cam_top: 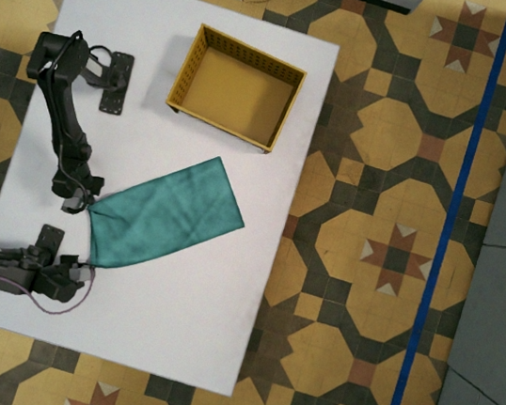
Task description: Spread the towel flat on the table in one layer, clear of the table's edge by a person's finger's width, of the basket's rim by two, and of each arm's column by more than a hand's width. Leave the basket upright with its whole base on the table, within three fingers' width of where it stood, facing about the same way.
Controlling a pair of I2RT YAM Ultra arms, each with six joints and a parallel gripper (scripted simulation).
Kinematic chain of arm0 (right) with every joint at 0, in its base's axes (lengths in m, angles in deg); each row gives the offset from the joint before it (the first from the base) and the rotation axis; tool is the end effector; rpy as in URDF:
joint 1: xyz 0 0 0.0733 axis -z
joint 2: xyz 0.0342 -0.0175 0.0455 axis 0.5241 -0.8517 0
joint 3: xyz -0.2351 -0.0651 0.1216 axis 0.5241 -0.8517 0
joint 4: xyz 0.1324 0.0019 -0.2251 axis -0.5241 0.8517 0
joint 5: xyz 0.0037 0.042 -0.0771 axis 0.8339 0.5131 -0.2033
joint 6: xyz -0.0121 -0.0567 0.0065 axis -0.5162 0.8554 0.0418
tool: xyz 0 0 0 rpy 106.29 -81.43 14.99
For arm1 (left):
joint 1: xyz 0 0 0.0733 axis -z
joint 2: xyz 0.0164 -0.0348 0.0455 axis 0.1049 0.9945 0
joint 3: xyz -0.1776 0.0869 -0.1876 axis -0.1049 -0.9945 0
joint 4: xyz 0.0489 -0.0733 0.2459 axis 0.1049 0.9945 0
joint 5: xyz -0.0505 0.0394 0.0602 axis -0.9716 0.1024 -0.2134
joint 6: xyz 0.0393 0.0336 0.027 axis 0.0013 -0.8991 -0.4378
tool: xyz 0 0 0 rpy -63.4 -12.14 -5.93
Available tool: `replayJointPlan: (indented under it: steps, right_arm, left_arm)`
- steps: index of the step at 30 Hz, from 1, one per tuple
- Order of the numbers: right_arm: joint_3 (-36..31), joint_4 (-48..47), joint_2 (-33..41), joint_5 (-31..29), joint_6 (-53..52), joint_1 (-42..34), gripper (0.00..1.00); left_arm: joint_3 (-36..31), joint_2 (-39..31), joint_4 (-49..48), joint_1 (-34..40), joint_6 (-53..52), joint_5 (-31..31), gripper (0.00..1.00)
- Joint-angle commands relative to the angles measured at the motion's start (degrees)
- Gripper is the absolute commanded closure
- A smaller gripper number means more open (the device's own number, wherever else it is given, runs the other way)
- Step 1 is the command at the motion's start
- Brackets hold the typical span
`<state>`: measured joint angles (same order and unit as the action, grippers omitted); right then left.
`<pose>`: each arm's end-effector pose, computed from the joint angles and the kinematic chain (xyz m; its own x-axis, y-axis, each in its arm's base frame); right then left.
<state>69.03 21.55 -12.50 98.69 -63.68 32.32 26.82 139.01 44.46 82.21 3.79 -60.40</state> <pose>0.1120 0.0077 0.1564 -0.8220 -0.3701 -0.4327 -0.4152 0.9097 0.0106 0.0128 -0.3086 0.1458 -0.0874 0.8066 -0.5846 0.9937 0.1118 0.0057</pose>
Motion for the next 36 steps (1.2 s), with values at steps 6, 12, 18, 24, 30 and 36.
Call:
replayJointPlan:
  steps: [6, 12, 18, 24, 30, 36]
  right_arm:
    - [-2.2, -2.3, -0.9, 1.9, 4.3, 1.8, 1.00]
    - [-1.7, -4.1, -0.9, 1.7, 4.4, 1.6, 1.00]
    - [0.6, -0.9, 0.3, 1.6, 4.1, 1.2, 0.67]
    - [2.8, 1.6, 1.0, 1.6, 4.1, 1.2, 0.36]
    - [6.7, 5.5, 1.0, 1.5, 3.8, 0.9, 0.36]
    - [11.1, 9.7, 0.9, 1.5, 3.8, 0.9, 0.36]
  left_arm:
    - [-0.7, 1.7, -0.5, 0.8, 1.1, 0.0, 1.00]
    - [-0.6, 1.8, -2.4, 0.2, 0.7, 0.0, 1.00]
    - [1.6, -0.7, 0.7, 0.4, 1.1, 0.0, 0.67]
    - [2.8, -2.2, 3.4, 0.4, 1.1, 0.0, 0.36]
    - [5.2, -4.6, 8.0, 0.4, 1.0, 0.0, 0.36]
    - [8.0, -6.7, 12.8, 0.4, 1.0, 0.0, 0.36]
